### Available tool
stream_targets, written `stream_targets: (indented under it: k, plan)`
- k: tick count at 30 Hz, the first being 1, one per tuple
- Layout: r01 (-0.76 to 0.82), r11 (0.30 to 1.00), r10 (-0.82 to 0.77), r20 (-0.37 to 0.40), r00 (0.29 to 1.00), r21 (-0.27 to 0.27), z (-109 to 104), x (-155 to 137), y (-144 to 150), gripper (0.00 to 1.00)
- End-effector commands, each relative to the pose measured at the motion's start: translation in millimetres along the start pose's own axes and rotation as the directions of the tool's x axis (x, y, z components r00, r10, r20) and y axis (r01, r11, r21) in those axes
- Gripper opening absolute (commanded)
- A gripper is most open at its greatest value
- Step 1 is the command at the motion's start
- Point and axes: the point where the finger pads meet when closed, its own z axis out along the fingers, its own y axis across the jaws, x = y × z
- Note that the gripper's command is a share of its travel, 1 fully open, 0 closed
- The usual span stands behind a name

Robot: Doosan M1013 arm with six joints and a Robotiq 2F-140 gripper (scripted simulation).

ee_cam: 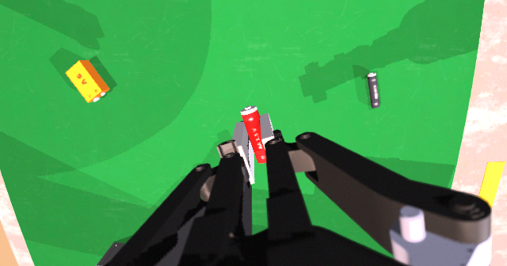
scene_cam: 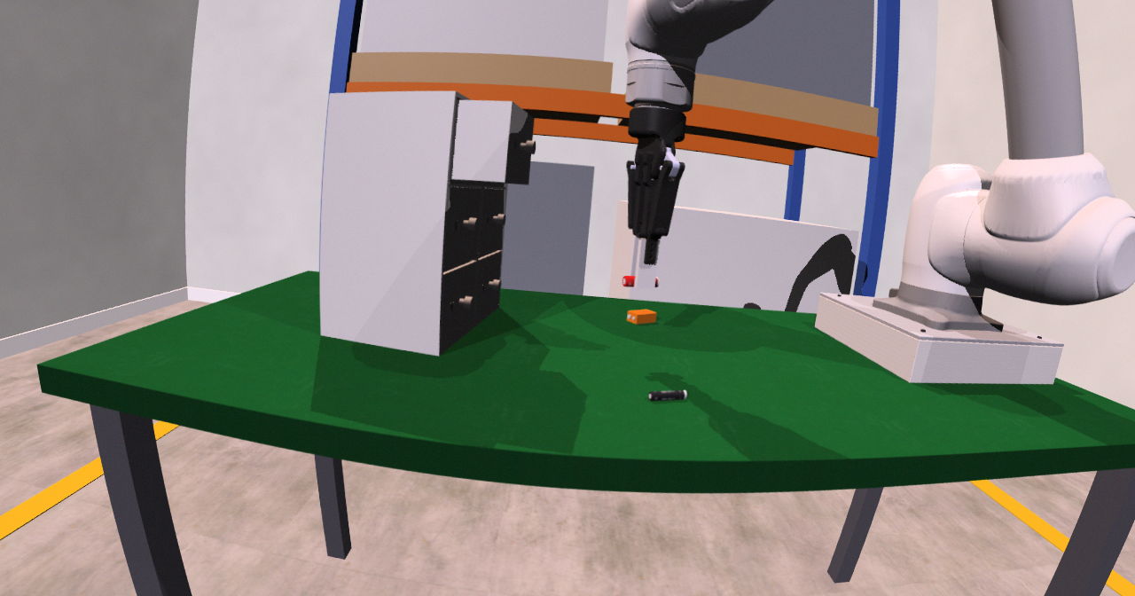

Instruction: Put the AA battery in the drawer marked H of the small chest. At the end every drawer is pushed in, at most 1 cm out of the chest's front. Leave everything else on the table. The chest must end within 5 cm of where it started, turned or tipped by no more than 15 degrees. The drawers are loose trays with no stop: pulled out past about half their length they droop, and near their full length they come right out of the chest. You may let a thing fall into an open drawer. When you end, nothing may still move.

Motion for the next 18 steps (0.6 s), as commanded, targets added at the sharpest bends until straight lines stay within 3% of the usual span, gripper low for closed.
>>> stream_targets:
  k: [1, 5, 7, 8, 12, 18]
  plan:
    - [0.275, 0.961, -0.275, 0.007, 0.961, -0.013, -0.1, -4.0, -2.7, 0.06]
    - [0.465, 0.885, -0.465, 0.005, 0.885, -0.001, -0.1, -8.3, -5.5, 0.06]
    - [0.465, 0.885, -0.465, 0.005, 0.885, -0.001, -0.1, -8.3, -5.5, 0.06]
    - [0.592, 0.806, -0.592, 0.004, 0.806, 0.002, -0.1, -9.4, -6.3, 0.06]
    - [0.727, 0.686, -0.727, -0.004, 0.686, 0.013, 0.0, -14.0, -9.4, 0.06]
    - [0.9, 0.435, -0.9, -0.021, 0.436, 0.024, 0.1, -20.7, -13.9, 0.06]
